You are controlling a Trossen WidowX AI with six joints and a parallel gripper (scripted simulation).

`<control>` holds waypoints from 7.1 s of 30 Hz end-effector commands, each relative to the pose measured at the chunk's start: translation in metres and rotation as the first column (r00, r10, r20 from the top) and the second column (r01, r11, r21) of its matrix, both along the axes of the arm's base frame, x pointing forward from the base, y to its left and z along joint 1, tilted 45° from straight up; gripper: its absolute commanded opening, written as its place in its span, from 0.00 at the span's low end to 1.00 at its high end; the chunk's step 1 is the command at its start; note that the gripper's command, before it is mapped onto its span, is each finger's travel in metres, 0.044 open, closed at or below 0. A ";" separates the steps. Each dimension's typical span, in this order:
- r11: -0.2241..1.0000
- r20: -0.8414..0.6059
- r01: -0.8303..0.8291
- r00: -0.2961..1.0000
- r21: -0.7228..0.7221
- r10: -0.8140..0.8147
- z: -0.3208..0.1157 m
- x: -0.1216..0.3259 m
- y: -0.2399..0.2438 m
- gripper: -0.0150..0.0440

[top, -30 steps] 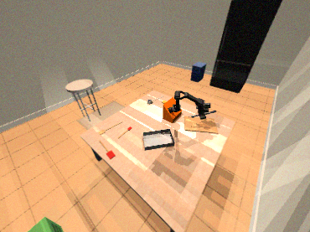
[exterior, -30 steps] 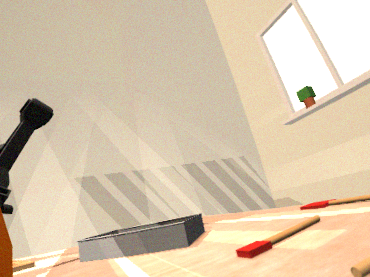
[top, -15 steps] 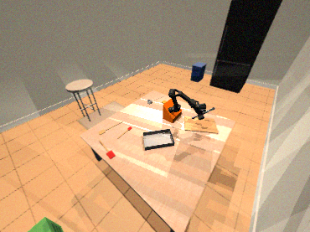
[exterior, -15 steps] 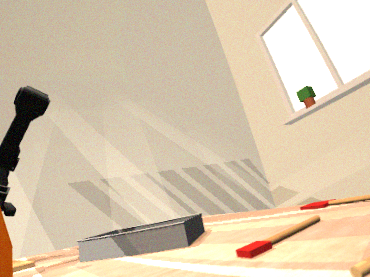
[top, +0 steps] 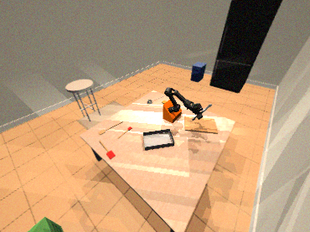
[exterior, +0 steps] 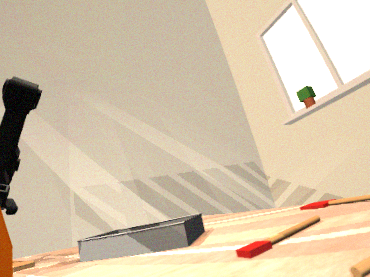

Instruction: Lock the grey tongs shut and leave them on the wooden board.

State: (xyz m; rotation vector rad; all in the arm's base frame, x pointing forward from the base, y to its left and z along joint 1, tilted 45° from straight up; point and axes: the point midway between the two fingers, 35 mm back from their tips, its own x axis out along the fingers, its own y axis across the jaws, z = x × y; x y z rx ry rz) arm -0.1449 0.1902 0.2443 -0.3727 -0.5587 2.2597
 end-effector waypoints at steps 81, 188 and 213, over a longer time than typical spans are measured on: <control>0.795 0.538 0.489 0.804 -0.358 -0.252 0.011 -0.020 0.012 0.00; 0.793 0.567 0.506 0.782 -0.338 -0.258 -0.039 0.111 -0.014 1.00; 0.791 0.561 0.513 0.782 -0.333 -0.271 -0.006 0.120 -0.052 1.00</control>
